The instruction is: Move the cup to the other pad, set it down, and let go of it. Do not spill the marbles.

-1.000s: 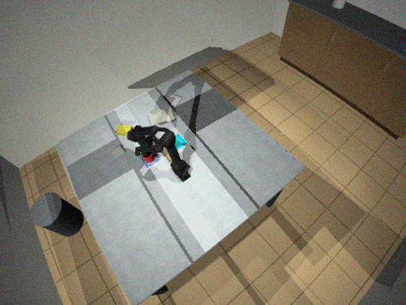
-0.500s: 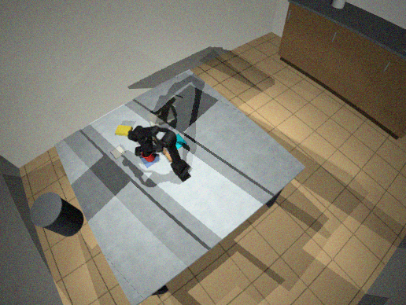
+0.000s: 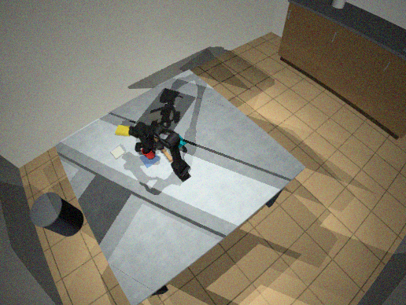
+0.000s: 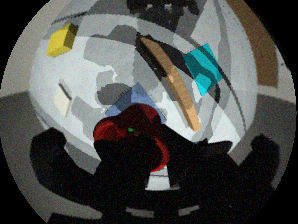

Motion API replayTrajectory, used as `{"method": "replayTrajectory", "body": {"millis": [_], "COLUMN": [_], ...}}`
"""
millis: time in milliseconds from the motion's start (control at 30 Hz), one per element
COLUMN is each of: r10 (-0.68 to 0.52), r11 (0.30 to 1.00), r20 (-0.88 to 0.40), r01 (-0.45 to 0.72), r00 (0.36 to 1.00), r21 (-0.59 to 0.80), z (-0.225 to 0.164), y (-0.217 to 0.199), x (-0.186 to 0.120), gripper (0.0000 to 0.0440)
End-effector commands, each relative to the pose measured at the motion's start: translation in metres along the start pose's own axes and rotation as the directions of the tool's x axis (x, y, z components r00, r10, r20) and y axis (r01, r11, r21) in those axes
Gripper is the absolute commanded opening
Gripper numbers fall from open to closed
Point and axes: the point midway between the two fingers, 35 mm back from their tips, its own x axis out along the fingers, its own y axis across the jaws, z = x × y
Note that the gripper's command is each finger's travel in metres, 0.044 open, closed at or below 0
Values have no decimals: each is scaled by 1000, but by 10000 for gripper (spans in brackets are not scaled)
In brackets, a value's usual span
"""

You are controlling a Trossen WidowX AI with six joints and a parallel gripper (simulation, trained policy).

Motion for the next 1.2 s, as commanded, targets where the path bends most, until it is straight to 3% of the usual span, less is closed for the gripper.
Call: {"method": "replayTrajectory", "body": {"millis": [0, 500, 1167], "r10": [38, 118, 161], "r11": [999, 979, 931], "r20": [15, 79, 188], "r01": [-39, -129, -213], "r00": [999, 990, 969], "r21": [33, 159, 298], "z": [3, 29, 81], "y": [-1, -15, -48], "x": [-16, -53, -61], "gripper": [0, 0, 0]}}
